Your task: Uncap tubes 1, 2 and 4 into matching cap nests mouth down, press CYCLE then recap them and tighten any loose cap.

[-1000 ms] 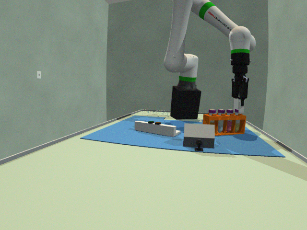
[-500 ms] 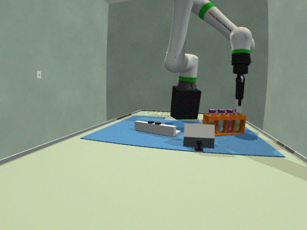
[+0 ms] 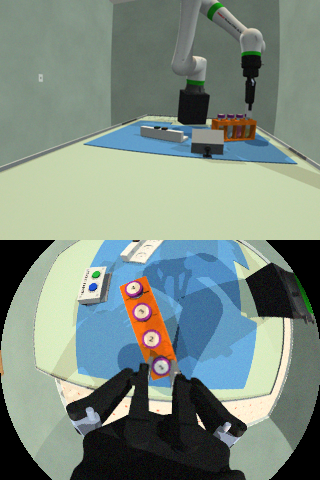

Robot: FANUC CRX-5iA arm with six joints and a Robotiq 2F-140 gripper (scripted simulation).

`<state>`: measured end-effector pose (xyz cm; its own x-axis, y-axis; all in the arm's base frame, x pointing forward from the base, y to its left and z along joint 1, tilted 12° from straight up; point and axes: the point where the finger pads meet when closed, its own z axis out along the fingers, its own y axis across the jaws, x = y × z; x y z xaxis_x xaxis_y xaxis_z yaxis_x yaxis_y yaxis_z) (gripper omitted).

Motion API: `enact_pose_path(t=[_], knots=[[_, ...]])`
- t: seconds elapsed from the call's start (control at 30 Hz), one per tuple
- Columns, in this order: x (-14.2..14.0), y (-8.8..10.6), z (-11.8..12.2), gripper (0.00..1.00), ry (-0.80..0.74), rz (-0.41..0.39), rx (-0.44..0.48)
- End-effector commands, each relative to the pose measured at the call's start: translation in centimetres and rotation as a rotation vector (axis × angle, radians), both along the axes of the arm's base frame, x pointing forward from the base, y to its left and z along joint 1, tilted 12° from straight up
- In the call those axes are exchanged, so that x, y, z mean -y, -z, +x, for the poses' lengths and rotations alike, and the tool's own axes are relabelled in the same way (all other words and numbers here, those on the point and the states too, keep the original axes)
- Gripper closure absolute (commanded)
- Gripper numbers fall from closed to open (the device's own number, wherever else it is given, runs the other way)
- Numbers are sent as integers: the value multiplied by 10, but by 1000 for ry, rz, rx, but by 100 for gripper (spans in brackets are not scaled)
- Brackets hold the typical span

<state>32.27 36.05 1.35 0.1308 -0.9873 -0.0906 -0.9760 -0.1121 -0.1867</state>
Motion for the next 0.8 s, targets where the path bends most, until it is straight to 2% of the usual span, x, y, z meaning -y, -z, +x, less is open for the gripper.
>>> enact_pose_path(t=[0.0, 0.03, 0.53, 0.6, 0.67, 0.77], knots=[[0, 0, 0, 100, -158, -27, 17], [0, 0, 0, 100, -158, -27, 17], [0, 0, 0, 100, -881, -156, 102], [0, 0, 0, 100, -881, -156, 102], [0, 0, 0, 100, -987, -174, 113], [0, 0, 0, 100, -987, -174, 113]])
